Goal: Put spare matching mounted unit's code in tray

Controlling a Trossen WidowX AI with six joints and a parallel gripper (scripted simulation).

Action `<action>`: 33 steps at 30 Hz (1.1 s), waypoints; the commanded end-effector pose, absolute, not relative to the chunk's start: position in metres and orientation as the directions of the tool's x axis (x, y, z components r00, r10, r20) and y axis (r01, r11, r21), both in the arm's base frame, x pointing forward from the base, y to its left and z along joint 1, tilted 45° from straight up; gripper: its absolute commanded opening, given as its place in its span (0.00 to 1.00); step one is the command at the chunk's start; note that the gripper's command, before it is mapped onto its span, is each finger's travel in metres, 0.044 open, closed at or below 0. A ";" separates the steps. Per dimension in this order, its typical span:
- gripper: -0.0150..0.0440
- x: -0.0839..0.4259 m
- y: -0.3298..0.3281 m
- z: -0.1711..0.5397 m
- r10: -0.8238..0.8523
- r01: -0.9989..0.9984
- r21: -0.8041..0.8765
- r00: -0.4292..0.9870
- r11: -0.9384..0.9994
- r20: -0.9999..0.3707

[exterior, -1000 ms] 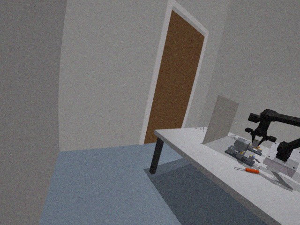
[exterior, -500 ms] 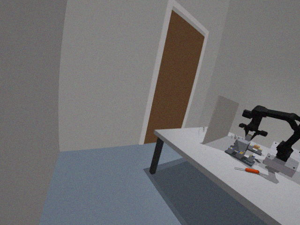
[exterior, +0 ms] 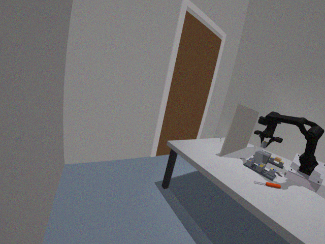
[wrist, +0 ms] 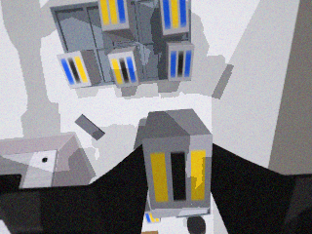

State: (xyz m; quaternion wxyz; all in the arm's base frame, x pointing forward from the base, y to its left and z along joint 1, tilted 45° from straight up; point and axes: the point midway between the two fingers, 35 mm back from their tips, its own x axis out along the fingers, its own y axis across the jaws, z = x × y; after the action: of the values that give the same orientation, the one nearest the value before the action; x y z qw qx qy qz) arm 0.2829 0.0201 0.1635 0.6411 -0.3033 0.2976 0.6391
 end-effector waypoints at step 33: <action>0.25 0.351 -0.112 0.034 0.657 -1.000 -0.009 -0.008 -0.022 -0.754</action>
State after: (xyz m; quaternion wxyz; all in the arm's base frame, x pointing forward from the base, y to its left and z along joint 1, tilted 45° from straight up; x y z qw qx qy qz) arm 0.3491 -0.0973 0.0499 0.6371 -0.2973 0.2905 0.6491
